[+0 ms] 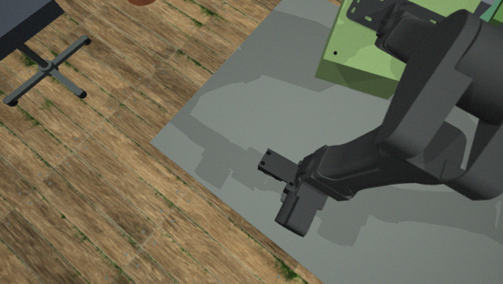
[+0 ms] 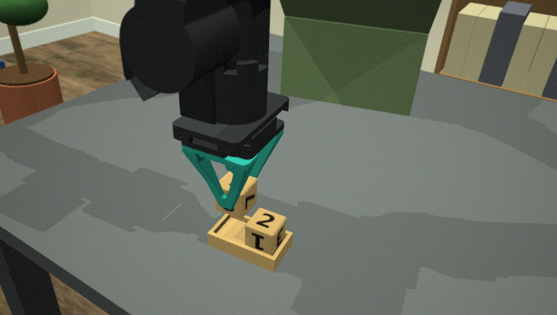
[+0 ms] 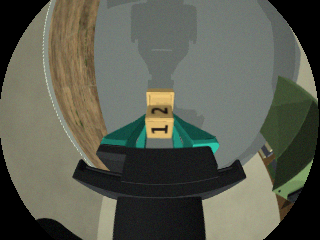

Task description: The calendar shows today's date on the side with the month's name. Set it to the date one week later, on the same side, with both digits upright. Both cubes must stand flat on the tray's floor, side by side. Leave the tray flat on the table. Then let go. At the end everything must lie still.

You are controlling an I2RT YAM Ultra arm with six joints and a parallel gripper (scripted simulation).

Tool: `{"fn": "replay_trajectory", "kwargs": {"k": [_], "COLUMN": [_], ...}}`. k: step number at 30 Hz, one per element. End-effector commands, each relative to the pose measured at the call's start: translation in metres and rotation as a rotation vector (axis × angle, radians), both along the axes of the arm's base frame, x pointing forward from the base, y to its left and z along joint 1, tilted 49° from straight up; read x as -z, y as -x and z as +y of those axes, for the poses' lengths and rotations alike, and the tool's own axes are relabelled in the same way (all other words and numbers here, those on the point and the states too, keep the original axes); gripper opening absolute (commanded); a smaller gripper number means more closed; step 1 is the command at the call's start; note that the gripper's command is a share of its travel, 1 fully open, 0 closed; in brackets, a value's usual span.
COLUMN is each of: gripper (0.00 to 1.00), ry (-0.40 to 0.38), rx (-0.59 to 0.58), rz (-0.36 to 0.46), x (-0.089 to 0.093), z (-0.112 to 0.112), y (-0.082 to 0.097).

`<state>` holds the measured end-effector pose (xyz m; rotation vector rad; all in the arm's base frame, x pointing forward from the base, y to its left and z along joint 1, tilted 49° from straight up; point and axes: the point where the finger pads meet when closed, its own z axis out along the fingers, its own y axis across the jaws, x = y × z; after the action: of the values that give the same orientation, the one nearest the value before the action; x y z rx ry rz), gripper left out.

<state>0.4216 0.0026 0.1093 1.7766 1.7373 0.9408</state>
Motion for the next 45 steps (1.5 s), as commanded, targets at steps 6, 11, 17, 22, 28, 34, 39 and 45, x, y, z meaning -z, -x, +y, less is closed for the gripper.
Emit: {"fn": "replay_trajectory", "kwargs": {"k": [6,11,17,22,28,34,39,45], "gripper": [0.27,0.27,0.27,0.27,0.27,0.27,0.27,0.27], "ry": [0.005,0.005,0.005,0.005,0.005,0.005,0.005,0.005], "rx": [0.007,0.007,0.007,0.007,0.007,0.007,0.007,0.007], "rz": [-0.004,-0.004,-0.004,-0.004,-0.004,-0.004,-0.004,-0.004], "x": [-0.0014,-0.0013,-0.0013,-0.0013,-0.0013,-0.0012,-0.0004,0.0015], "z": [-0.0016,-0.0016,-0.0016,-0.0016,-0.0016,-0.0015,-0.0014,-0.0010], "y": [0.0002,0.0003,0.0003,0.0003,0.0003,0.0002,-0.0007,-0.0029]}}
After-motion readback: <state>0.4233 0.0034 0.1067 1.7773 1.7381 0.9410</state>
